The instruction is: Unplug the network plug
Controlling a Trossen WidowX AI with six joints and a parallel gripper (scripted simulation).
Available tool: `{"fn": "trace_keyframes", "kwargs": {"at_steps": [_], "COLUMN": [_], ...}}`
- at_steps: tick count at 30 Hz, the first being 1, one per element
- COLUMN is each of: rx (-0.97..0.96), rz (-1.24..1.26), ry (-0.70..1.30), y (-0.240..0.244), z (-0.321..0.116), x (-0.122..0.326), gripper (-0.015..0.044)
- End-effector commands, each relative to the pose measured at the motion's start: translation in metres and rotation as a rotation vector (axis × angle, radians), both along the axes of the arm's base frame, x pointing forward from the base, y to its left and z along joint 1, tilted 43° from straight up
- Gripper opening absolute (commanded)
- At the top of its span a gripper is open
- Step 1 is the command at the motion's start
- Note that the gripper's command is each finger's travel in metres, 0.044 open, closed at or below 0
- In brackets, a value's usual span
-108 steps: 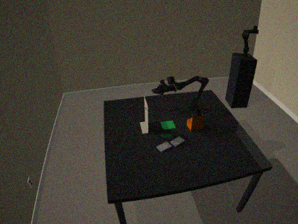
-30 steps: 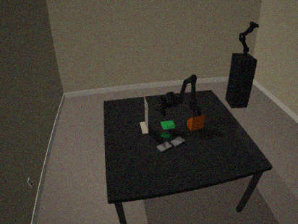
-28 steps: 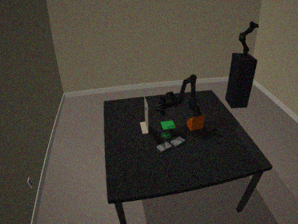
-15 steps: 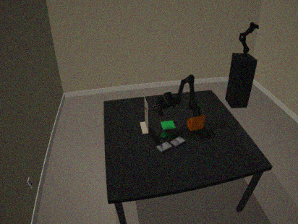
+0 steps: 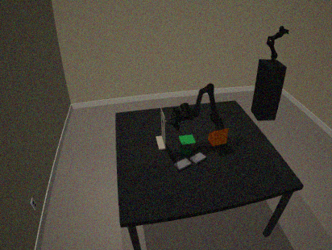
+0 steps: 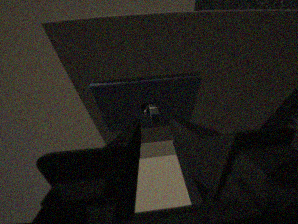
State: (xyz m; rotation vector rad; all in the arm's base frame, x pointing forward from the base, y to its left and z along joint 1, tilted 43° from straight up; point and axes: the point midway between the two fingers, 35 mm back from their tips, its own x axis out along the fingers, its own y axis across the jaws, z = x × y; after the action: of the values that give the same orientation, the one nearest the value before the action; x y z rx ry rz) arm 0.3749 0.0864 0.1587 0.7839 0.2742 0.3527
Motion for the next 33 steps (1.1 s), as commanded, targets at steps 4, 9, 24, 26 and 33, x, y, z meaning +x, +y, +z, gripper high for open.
{"fn": "trace_keyframes", "kwargs": {"at_steps": [4,9,24,26,33], "rx": [0.004,0.004,0.004,0.004,0.004], "rz": [-0.005,-0.005,-0.005,-0.005,-0.005], "ry": [-0.009,-0.009,-0.009,-0.009,-0.009], "y": [0.0022,0.0024,0.0024,0.0024,0.0024], "z": [0.003,0.003,0.003,0.003,0.003], "x": [0.0117,0.0126,0.0126,0.0126,0.0126], "gripper": [0.0156,0.0156,0.0056,0.0043,0.0]}}
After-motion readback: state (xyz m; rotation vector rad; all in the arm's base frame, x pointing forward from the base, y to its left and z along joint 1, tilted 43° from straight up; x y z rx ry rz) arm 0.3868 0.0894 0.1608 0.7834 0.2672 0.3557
